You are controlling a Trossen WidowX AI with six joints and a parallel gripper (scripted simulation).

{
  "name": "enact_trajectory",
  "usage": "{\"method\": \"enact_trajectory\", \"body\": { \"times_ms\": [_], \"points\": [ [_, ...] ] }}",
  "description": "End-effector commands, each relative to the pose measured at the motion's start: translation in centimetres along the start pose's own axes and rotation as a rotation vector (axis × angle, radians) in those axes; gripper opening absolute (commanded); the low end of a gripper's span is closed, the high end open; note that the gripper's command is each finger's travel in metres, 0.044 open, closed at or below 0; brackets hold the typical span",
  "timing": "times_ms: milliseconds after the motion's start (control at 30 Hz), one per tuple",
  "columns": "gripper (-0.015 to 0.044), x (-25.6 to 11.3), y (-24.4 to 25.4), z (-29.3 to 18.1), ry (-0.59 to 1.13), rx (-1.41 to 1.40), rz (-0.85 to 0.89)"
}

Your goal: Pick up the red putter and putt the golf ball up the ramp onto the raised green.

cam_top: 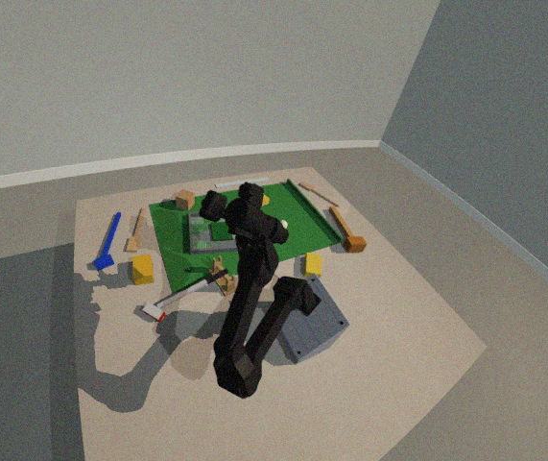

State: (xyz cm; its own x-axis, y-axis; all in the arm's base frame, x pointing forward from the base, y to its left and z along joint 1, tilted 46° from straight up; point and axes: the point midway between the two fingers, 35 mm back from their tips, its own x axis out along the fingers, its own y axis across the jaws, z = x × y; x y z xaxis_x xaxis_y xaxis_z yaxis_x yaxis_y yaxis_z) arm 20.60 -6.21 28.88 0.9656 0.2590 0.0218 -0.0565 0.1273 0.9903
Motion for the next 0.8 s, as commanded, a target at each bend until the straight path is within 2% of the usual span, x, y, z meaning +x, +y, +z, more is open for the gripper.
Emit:
{"method": "enact_trajectory", "body": {
  "times_ms": [0, 33, 400, 633, 767],
  "points": [
    [0.0426, 0.1, 0.0, 0.0, 0.002, -0.004, -0.001],
    [0.0440, 0.2, -0.1, 0.0, 0.008, -0.016, -0.004],
    [0.0440, 5.9, -3.0, -1.9, 0.230, -0.411, -0.112],
    [0.0440, 7.9, -4.8, -5.0, 0.446, -0.731, -0.102],
    [0.0440, 9.1, -5.9, -7.9, 0.640, -0.986, -0.040]
  ]
}}
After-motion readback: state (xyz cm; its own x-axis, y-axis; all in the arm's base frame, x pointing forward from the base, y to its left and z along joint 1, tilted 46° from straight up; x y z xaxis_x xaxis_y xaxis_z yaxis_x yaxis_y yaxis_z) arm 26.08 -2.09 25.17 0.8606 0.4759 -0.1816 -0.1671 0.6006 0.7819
